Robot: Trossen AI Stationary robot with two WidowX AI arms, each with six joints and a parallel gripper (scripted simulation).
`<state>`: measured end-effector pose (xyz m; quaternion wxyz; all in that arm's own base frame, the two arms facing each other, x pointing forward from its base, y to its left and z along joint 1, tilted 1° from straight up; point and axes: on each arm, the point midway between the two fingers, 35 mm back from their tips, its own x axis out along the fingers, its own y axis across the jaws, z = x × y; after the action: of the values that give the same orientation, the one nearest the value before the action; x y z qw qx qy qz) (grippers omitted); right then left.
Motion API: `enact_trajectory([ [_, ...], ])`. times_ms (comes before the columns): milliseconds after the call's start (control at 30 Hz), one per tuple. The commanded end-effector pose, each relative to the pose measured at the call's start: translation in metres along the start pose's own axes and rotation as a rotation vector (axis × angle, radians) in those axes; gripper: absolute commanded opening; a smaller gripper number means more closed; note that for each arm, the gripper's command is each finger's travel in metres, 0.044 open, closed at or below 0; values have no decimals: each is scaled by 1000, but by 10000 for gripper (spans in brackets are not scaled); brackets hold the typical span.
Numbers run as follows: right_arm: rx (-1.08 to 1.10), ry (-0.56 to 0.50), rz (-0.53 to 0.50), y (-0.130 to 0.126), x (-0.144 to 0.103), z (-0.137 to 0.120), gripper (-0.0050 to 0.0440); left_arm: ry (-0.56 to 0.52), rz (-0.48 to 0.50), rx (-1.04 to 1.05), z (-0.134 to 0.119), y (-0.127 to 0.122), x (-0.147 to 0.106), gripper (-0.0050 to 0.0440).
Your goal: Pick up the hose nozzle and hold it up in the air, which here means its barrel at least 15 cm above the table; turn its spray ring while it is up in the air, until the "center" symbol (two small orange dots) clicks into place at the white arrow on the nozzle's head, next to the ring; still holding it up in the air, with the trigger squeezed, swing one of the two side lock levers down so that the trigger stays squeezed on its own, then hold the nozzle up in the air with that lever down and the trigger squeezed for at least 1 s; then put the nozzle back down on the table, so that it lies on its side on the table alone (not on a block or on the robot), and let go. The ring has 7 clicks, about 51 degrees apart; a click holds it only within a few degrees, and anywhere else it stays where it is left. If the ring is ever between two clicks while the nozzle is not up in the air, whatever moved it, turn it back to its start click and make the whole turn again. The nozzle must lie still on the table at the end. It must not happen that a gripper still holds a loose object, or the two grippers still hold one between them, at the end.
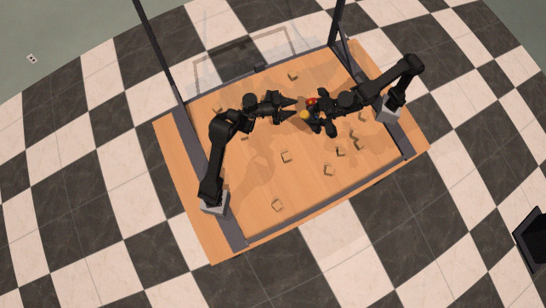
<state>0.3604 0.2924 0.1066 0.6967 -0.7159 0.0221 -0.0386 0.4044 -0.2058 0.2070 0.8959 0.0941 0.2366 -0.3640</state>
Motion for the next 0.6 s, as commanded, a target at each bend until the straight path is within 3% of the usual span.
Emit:
enact_trajectory([
  [0, 23, 1, -12, -9, 10, 1, 406, -49, 5, 13, 18, 0, -9, 170],
  [567, 29, 2, -13, -11, 32, 1, 406, -49, 5, 13, 18, 0, -9, 170],
])
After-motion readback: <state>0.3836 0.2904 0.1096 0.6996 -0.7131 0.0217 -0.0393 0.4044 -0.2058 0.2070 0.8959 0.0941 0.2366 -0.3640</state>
